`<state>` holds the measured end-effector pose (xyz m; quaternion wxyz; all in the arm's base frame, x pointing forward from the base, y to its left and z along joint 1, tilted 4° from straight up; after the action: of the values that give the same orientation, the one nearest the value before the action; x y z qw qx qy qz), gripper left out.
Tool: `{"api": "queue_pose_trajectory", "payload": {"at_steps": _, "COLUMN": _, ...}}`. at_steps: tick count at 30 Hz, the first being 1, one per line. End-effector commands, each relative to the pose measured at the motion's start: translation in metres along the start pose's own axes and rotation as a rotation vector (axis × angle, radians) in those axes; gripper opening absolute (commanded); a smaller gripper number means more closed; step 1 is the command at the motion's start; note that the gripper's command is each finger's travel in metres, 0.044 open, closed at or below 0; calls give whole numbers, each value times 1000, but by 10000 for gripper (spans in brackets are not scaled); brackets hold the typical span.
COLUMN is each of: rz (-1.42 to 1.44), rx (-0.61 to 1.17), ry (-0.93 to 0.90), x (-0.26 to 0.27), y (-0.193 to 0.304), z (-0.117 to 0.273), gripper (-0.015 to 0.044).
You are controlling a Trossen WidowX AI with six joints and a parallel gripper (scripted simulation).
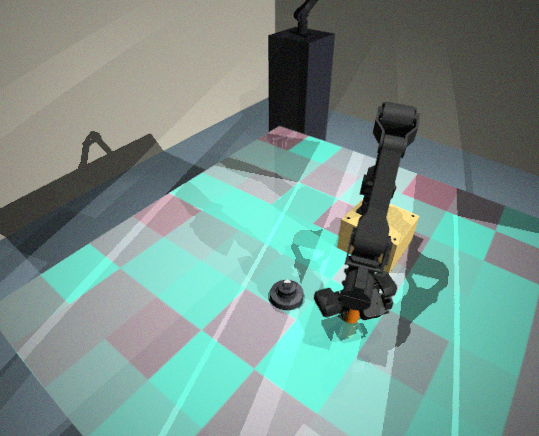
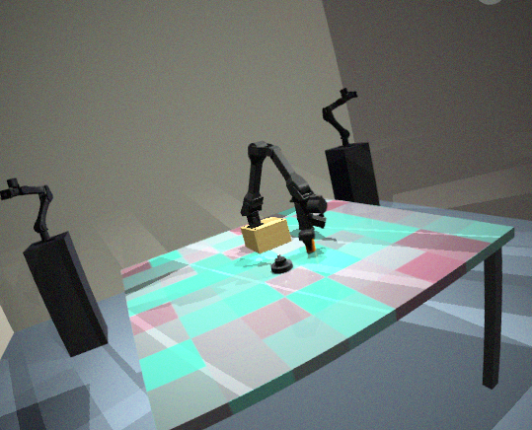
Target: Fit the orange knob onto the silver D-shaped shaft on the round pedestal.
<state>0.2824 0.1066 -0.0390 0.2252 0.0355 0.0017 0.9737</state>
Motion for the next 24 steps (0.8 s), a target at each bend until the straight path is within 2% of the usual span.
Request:
{"api": "queue_pose_trajectory", "payload": {"at_steps": 1, "rz": -2, "rx": -16, "ry": 13, "x": -5, "y": -5, "z": 14, "gripper": 0}}
{"api": "queue_pose_trajectory", "payload": {"at_steps": 24, "rz": -2, "rx": -17, "ry": 14, "x": -8, "y": -8, "z": 84, "gripper": 0}}
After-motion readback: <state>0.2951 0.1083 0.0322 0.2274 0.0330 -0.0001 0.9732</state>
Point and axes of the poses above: the point midway between the two fingers, 35 mm back from their tips, its own z axis back along the fingers, its own x axis across the jaws, y = z × x, the point moved 3 cm from there along z, back along the fingers, and after that the axes turned 7 degrees about z, right-handed, at the moved point
